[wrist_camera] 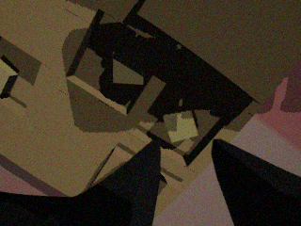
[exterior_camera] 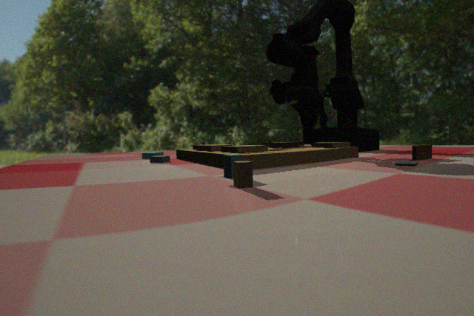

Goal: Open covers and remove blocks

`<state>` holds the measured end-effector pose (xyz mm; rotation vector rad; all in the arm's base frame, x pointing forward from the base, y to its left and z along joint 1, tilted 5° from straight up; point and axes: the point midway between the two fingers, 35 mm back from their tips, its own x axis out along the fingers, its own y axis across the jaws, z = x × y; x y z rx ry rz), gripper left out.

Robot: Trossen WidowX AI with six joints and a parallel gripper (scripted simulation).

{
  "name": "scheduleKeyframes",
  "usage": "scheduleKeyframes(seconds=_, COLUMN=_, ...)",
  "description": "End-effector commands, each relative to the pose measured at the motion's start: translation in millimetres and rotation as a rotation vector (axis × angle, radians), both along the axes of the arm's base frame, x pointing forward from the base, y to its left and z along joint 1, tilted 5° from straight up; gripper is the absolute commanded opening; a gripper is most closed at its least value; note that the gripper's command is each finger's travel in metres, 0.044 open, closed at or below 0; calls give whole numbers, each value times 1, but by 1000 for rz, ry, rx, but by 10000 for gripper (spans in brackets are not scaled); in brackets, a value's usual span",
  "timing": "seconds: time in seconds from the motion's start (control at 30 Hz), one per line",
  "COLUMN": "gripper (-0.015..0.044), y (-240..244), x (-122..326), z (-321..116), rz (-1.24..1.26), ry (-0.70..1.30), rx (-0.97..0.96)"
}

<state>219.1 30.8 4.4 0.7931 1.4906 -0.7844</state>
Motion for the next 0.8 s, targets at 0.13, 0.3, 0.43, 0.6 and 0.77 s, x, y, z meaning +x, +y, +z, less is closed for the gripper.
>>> scheduleKeyframes(seconds=0.13, gripper=144, y=0, x=0, z=0, rz=131, ry=-6, rx=5)
scheduleKeyframes(seconds=0.3, gripper=144, y=0, x=0, z=0, rz=205, ry=-8, rx=9)
scheduleKeyframes(seconds=0.43, gripper=144, y=0, x=0, z=0, rz=265, ry=-10, rx=12)
scheduleKeyframes(seconds=0.6, gripper=144, y=0, x=0, z=0, rz=302, ry=-11, rx=14)
scheduleKeyframes(seconds=0.77, gripper=144, y=0, x=0, z=0, rz=302, ry=-11, rx=14)
